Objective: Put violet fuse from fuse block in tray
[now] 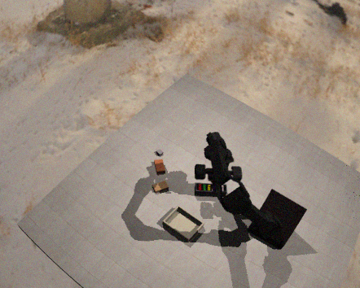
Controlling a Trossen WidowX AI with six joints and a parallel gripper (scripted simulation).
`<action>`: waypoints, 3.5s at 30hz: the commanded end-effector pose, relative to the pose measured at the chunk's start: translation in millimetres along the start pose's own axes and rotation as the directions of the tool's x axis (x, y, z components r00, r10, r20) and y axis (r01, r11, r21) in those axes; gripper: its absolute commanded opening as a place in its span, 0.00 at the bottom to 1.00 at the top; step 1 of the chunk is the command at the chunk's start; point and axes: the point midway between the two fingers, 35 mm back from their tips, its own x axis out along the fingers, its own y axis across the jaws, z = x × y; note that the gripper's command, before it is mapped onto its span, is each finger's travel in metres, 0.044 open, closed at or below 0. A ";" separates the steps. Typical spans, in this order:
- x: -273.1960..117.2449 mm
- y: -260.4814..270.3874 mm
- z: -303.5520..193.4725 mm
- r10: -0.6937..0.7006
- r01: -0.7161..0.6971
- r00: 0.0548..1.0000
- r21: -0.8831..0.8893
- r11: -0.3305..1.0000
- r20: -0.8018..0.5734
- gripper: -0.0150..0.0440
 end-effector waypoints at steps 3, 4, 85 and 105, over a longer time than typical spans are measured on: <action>-4.2 0.1 0.9 -0.002 0.002 1.000 -0.005 1.000 0.005 0.25; -4.7 0.1 0.9 -0.002 0.002 1.000 -0.005 1.000 0.005 0.25; 2.7 124.9 -168.0 0.003 -0.003 1.000 -0.004 1.000 -0.003 0.25; -13.0 125.3 -167.4 0.001 -0.001 1.000 -0.007 1.000 0.000 0.81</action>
